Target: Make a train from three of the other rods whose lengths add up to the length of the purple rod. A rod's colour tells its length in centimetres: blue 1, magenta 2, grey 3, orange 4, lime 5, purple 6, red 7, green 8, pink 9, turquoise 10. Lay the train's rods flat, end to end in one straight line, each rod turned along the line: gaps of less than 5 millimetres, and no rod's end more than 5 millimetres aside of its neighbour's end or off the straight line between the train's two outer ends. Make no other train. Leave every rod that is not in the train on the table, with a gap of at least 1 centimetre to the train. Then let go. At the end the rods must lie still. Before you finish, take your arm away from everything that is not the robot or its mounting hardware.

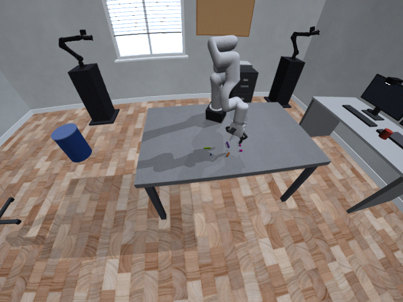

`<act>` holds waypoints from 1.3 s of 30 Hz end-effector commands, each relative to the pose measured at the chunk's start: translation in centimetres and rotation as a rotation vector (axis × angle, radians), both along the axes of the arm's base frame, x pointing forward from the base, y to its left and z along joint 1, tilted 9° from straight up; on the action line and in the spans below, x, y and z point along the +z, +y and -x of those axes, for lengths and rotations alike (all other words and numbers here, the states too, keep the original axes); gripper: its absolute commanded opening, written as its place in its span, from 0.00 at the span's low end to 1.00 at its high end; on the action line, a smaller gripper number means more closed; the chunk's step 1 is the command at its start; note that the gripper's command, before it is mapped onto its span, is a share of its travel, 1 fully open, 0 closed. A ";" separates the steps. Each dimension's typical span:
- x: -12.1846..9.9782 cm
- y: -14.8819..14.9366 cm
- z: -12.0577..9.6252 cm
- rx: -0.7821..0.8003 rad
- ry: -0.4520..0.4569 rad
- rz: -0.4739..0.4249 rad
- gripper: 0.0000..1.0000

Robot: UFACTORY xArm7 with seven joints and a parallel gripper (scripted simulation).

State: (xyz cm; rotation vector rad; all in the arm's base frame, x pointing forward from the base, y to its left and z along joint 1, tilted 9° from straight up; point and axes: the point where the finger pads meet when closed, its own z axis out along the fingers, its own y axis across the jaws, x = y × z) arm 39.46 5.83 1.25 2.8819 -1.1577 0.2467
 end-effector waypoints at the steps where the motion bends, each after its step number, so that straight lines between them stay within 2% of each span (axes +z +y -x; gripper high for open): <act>1: 0.1 0.0 -0.1 0.000 -0.003 -0.001 1.00; 39: 0.1 0.0 -0.1 0.030 -0.001 0.003 1.00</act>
